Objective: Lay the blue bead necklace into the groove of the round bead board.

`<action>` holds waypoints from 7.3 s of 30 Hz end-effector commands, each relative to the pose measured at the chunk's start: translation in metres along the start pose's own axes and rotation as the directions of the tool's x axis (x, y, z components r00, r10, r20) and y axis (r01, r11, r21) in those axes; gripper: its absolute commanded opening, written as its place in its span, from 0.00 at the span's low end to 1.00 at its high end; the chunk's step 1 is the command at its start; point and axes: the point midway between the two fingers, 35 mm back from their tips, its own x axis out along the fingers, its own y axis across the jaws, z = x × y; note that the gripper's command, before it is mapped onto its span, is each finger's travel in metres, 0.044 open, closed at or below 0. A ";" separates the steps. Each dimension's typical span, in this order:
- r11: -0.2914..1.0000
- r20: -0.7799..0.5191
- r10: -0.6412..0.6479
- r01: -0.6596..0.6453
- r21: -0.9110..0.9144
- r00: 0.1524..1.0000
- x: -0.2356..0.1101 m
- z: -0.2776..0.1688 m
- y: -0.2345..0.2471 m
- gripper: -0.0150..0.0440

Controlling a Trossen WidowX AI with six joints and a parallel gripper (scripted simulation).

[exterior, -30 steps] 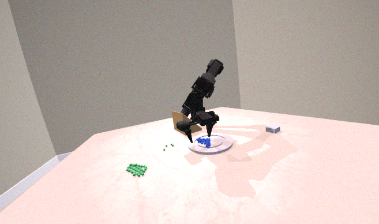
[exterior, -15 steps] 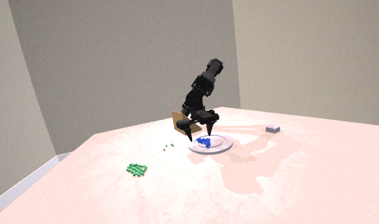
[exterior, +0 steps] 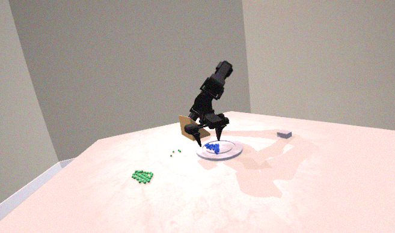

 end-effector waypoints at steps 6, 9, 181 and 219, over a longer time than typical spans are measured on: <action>0.999 0.009 -0.006 0.006 -0.035 1.000 -0.022 0.027 0.021 0.90; 0.999 0.009 -0.006 0.006 -0.035 1.000 -0.015 0.027 0.021 0.90; 0.699 0.010 -0.009 0.013 -0.715 1.000 -0.004 -0.012 -0.002 0.78; 0.696 0.005 -0.010 0.011 -0.718 1.000 0.010 -0.013 -0.002 0.25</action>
